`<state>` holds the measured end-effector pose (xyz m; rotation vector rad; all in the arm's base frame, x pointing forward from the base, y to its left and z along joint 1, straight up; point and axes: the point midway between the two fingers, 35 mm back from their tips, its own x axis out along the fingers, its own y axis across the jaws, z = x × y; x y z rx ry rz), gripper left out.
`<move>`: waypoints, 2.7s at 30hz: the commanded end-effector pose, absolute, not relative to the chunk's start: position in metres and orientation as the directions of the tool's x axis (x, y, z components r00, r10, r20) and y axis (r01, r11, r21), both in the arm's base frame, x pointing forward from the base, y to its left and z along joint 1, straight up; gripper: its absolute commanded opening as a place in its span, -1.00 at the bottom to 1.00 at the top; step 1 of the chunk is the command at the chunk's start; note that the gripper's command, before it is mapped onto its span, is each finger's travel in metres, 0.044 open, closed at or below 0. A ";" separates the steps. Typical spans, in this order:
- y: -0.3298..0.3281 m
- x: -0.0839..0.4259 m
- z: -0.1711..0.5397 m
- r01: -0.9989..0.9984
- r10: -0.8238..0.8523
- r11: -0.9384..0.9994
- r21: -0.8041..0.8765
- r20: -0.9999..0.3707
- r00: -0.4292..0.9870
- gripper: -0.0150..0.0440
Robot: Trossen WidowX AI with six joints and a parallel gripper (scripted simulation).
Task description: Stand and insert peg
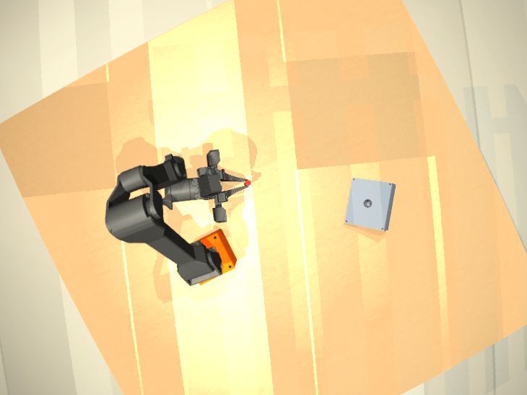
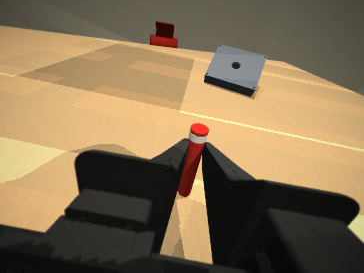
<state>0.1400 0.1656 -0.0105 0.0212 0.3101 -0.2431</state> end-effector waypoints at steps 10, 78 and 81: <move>0.165 0.137 -0.012 0.230 -0.227 0.973 -0.022 -0.296 0.928 -0.33; 0.165 0.129 -0.014 0.151 -0.162 0.986 -0.064 -0.232 0.959 -0.33; 0.165 0.129 -0.014 0.151 -0.162 0.986 -0.064 -0.232 0.959 -0.33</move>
